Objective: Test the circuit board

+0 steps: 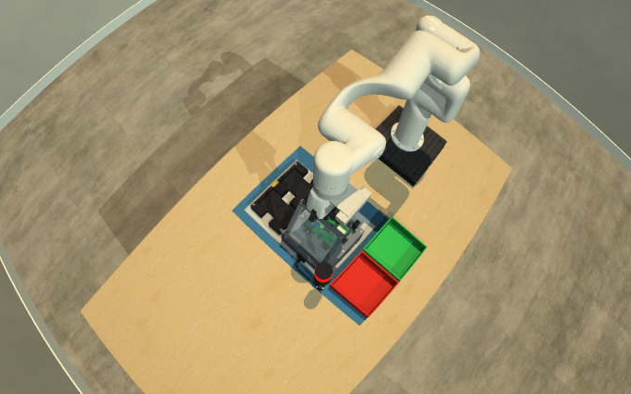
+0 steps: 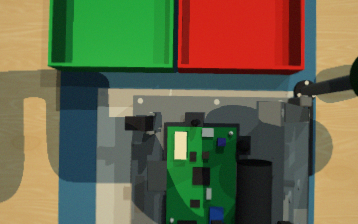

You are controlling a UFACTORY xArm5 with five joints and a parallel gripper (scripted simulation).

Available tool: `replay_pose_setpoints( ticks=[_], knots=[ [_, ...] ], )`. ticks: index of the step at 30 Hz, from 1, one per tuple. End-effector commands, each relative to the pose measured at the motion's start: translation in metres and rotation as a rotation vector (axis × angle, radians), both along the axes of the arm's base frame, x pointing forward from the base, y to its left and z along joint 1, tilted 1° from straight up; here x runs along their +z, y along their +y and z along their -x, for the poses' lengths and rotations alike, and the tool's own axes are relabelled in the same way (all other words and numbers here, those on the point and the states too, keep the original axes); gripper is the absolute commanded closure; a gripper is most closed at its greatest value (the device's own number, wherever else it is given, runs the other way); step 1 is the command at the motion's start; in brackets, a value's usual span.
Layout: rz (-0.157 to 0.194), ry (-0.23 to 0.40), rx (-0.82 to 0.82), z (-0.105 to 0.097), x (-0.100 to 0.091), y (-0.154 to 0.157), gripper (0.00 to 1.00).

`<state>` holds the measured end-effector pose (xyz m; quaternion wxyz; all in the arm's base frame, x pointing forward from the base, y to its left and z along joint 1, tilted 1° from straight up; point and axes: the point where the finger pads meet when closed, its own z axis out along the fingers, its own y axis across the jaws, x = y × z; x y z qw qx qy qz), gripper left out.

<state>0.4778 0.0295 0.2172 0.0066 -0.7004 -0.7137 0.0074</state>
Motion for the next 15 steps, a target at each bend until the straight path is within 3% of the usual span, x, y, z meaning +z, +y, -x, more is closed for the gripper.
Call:
replay_pose_setpoints(
  ticks=[1,15],
  knots=[
    [0.000,-0.004,0.000,-0.0010,0.0017,0.0001,0.72],
    [0.000,-0.004,0.000,-0.0006,-0.0007,0.0000,0.72]
  ],
)
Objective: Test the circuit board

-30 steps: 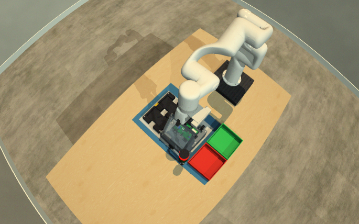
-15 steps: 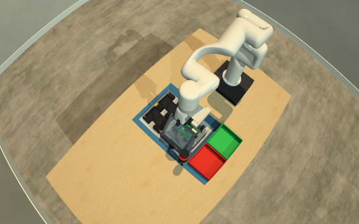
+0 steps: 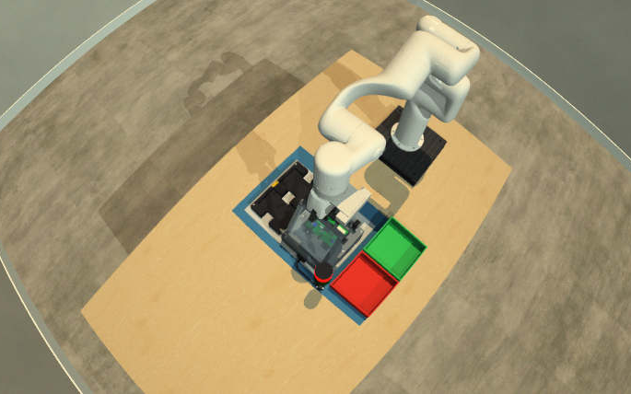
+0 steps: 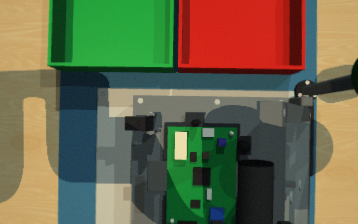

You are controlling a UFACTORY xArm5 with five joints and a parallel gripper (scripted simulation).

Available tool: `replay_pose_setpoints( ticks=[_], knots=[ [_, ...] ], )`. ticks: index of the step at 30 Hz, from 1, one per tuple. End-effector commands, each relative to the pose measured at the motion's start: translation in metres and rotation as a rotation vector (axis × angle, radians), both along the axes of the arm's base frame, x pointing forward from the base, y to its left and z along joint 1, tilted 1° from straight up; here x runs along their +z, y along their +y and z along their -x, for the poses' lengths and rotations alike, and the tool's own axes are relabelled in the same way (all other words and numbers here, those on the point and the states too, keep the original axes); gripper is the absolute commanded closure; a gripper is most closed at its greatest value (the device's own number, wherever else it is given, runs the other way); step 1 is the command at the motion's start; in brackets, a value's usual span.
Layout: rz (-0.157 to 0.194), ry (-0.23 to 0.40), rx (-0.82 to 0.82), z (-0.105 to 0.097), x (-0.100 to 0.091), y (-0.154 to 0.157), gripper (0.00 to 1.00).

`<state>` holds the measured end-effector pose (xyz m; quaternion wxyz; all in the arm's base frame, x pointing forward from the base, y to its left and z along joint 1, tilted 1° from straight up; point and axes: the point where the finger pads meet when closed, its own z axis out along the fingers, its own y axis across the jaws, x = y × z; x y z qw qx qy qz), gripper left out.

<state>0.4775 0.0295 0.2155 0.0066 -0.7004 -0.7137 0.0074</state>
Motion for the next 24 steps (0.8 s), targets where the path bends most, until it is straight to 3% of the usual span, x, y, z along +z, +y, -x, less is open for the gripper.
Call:
replay_pose_setpoints(
  ticks=[1,13,14,24],
  knots=[
    [0.000,-0.004,0.000,-0.0009,0.0009,0.0001,0.72],
    [0.000,-0.004,0.000,-0.0008,0.0006,0.0001,0.72],
    [0.000,-0.004,0.000,-0.0008,0.0006,0.0001,1.00],
    [0.000,-0.004,0.000,-0.0008,0.0006,0.0001,1.00]
  ],
)
